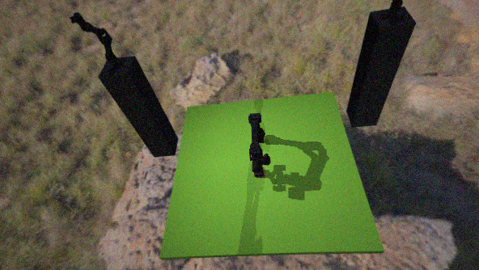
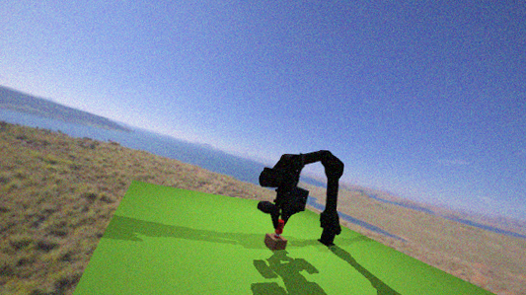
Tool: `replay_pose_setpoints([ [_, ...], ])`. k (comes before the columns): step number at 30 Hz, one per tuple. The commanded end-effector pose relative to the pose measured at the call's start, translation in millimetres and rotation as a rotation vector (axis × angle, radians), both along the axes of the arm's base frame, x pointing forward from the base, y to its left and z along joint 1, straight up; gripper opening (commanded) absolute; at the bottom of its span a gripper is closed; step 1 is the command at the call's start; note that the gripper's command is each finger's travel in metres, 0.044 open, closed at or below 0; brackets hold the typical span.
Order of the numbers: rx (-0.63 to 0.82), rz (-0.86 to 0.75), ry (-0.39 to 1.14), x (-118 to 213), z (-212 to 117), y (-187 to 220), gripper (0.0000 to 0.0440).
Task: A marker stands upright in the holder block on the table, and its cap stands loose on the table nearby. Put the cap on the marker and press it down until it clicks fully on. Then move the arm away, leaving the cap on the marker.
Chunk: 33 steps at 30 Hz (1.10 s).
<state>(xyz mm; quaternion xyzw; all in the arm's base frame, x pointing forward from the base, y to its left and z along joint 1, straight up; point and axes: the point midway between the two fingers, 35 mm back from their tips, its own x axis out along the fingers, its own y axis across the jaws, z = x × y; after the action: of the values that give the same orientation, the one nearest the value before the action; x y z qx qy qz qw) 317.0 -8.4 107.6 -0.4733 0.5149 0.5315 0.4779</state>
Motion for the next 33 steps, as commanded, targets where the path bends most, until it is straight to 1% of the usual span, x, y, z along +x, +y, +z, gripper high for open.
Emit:
replay_pose_setpoints([
  [1,0.008,0.031,0.053,-9.0,-15.2,1.1,0.0053],
  [12,-0.005,0.076,0.041,-8.3,-19.8,-3.2,0.0069],
  [33,-0.011,0.102,0.036,-8.2,-21.1,-5.3,0.0101],
])
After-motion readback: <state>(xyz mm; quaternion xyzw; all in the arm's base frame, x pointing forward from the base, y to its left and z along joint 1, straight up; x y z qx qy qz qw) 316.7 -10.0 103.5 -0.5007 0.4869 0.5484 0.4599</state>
